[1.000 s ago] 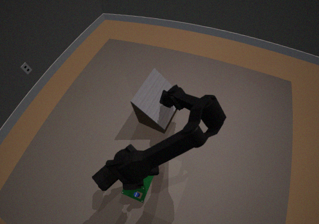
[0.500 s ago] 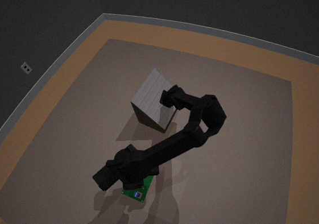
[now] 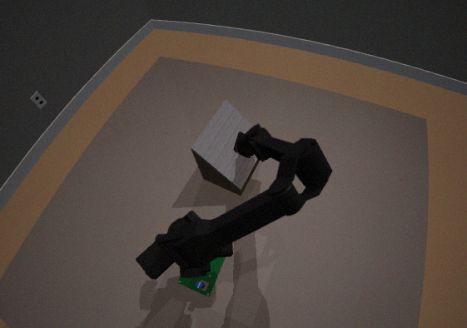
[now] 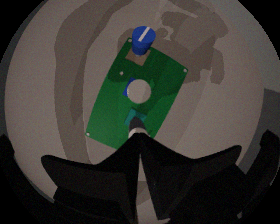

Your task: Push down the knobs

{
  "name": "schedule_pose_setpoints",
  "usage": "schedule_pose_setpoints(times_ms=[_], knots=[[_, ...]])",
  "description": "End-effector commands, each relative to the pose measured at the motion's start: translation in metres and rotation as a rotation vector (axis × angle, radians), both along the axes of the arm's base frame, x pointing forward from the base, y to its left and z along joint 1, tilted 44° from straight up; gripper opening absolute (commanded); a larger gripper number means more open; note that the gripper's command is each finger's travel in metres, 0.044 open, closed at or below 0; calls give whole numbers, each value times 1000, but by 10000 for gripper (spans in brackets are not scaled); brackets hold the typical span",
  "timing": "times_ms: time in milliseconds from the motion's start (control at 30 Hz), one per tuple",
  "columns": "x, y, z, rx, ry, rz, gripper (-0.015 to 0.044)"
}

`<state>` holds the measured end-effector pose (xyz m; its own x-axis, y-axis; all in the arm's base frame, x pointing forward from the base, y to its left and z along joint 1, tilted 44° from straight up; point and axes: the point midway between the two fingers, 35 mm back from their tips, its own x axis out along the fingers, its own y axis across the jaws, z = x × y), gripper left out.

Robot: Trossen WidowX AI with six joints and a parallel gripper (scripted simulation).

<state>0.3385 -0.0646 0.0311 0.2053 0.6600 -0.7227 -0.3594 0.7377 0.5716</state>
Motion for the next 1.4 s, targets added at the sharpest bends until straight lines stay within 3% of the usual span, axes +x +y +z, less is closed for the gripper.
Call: schedule_pose_setpoints(times_ms=[0,1367], knots=[[6,14,-11,7,0,31,0],[7,19,-16,8,0,31,0]])
